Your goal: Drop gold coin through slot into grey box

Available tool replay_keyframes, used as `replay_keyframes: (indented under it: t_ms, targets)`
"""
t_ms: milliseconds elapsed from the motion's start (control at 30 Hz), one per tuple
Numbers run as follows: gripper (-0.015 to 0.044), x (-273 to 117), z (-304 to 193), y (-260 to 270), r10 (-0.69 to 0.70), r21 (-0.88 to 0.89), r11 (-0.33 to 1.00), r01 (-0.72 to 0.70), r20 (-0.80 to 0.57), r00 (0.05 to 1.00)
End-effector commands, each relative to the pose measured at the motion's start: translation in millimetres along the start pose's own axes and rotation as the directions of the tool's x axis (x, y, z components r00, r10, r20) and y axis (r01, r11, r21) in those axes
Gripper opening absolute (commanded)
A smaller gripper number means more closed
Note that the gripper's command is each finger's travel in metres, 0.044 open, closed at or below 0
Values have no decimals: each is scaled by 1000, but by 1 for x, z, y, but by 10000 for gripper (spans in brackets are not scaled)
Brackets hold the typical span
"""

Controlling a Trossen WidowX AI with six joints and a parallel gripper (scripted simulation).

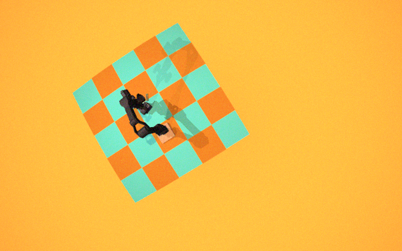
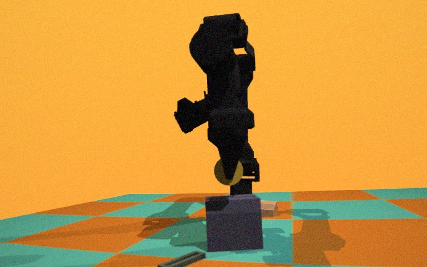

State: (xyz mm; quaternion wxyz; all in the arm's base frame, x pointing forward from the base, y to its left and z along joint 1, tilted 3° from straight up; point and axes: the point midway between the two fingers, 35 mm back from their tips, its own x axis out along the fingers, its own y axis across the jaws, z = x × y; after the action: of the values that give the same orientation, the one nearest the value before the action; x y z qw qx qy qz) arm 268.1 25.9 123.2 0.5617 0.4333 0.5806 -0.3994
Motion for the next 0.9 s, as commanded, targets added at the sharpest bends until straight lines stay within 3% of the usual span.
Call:
replay_keyframes:
  t_ms: [0, 867]
  targets:
    - [0, 0, 0, 0, -2, -2, 1000, 2, -1, 1000]
    - [0, 4, -2, -2, -4, 2, 1000, 4, -1, 1000]
